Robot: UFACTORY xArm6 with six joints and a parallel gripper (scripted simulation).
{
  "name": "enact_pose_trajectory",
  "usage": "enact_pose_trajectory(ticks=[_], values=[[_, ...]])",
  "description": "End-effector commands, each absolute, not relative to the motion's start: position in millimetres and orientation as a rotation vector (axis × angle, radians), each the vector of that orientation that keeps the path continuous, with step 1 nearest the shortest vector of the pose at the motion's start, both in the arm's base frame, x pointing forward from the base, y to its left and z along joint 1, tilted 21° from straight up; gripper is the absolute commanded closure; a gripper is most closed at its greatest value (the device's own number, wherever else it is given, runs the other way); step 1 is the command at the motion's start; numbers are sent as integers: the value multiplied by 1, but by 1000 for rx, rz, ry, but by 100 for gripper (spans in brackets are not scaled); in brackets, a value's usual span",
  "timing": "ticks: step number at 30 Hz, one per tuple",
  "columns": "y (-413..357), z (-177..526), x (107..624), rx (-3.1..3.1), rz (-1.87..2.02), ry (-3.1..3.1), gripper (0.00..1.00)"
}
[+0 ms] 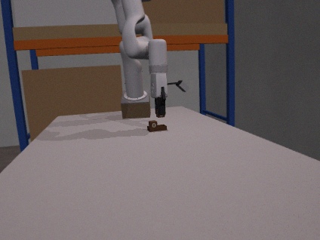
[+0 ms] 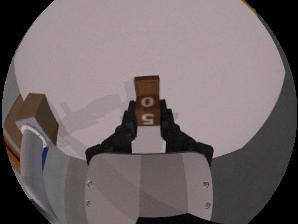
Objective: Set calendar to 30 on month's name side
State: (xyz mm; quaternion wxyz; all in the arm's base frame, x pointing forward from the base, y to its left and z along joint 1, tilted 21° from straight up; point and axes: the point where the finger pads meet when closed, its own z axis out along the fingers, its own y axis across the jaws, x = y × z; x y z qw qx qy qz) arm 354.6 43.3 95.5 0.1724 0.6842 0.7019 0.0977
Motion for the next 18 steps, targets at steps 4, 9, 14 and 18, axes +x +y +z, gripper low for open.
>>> enact_pose_trajectory(ticks=[4,9,14,18], values=[[46,144,337,1955,267,2012,73],[47,148,336,1955,267,2012,73],[47,148,336,1955,267,2012,73],[47,148,336,1955,267,2012,73]])
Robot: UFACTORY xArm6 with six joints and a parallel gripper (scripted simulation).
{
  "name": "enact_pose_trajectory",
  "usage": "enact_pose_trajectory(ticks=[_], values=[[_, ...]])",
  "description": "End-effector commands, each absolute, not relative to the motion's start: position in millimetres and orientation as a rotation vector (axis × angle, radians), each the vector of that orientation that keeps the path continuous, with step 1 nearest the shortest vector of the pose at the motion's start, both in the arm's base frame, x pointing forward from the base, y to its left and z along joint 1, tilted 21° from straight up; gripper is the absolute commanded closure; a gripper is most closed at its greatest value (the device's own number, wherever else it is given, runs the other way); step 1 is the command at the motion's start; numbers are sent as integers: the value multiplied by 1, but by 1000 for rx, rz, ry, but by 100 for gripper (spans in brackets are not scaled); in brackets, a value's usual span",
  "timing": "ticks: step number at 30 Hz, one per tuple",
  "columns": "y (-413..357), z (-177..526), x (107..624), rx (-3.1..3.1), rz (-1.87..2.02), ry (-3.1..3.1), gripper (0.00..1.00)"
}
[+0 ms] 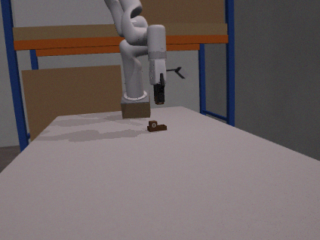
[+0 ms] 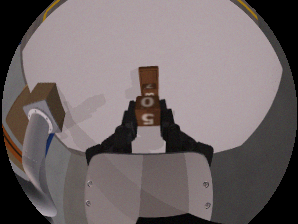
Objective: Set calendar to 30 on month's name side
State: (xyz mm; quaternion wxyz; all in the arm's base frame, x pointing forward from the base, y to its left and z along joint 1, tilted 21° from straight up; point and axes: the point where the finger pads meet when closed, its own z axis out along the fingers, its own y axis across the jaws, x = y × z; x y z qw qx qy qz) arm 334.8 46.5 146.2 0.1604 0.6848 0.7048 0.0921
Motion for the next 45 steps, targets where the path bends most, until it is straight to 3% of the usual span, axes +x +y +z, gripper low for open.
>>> enact_pose_trajectory(ticks=[1,13,45], values=[[47,148,336,1954,267,2013,73],[47,148,336,1825,238,2120,73],[47,148,335,639,-7,2692,73]])
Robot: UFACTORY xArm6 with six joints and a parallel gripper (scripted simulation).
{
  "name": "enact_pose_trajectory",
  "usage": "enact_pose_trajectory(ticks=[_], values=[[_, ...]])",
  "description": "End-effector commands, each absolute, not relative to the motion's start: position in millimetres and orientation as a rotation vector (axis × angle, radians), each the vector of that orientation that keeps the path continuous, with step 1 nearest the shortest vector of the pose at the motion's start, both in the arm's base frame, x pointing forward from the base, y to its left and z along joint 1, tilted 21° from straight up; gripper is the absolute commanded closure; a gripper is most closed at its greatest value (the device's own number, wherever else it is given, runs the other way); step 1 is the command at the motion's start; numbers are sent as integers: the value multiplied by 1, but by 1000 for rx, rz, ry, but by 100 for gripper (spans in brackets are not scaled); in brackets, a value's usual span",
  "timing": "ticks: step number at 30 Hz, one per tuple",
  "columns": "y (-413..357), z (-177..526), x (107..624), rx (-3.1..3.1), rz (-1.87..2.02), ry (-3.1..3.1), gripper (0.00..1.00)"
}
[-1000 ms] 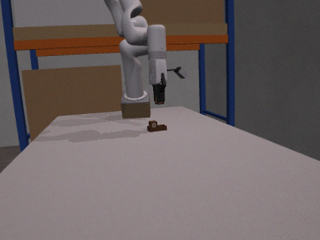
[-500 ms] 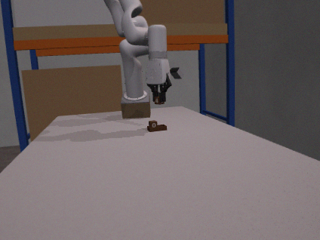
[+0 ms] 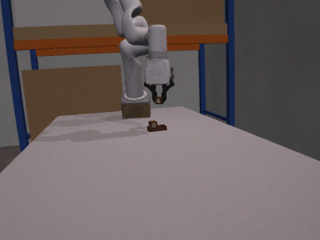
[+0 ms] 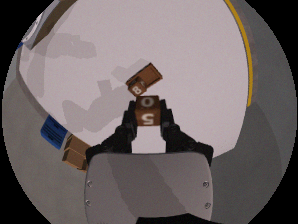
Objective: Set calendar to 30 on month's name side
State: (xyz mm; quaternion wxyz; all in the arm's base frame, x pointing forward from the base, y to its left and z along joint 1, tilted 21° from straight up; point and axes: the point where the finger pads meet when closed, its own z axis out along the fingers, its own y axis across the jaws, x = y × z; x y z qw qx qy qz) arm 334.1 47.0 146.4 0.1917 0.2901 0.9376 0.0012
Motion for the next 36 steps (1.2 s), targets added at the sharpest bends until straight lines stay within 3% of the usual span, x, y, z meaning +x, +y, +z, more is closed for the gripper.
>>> enact_pose_trajectory(ticks=[1,36], values=[[47,148,335,582,-18,2705,73],[48,147,334,-826,-276,2683,73]])
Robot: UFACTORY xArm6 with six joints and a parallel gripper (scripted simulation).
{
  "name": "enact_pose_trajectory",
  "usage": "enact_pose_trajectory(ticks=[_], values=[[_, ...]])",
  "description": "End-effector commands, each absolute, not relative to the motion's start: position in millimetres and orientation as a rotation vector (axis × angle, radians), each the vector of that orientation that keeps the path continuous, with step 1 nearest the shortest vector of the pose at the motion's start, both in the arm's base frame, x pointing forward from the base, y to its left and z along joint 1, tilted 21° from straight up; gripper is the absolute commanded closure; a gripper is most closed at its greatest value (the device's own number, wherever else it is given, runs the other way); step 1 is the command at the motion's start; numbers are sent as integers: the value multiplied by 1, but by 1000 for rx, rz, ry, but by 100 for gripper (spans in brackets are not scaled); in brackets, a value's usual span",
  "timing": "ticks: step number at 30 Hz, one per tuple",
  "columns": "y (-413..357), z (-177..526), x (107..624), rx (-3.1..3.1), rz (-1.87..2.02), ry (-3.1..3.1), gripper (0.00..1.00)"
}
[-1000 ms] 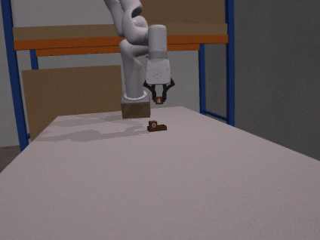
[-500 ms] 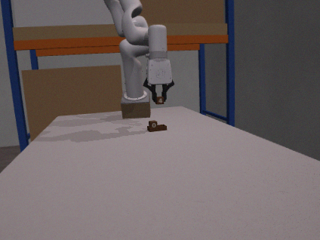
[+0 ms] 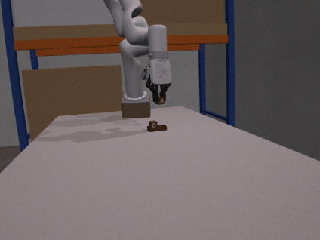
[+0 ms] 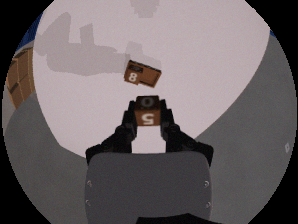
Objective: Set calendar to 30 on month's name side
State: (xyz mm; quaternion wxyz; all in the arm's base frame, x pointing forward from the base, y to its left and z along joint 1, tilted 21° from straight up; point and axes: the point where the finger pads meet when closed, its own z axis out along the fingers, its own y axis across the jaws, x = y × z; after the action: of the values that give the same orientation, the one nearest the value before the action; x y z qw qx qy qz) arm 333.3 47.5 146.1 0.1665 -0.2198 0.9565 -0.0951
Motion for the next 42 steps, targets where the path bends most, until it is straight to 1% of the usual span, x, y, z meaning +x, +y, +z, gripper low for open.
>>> enact_pose_trajectory(ticks=[1,9,12,14,25,35,42], values=[[48,147,334,-833,-277,2682,73],[48,147,334,-1194,-339,2566,73],[48,147,334,-1226,-344,2554,73],[48,147,334,-1382,-370,2486,73],[48,147,334,-1787,-434,2260,73],[48,147,333,-2029,-470,2083,73],[48,147,333,-2090,-479,2033,73]])
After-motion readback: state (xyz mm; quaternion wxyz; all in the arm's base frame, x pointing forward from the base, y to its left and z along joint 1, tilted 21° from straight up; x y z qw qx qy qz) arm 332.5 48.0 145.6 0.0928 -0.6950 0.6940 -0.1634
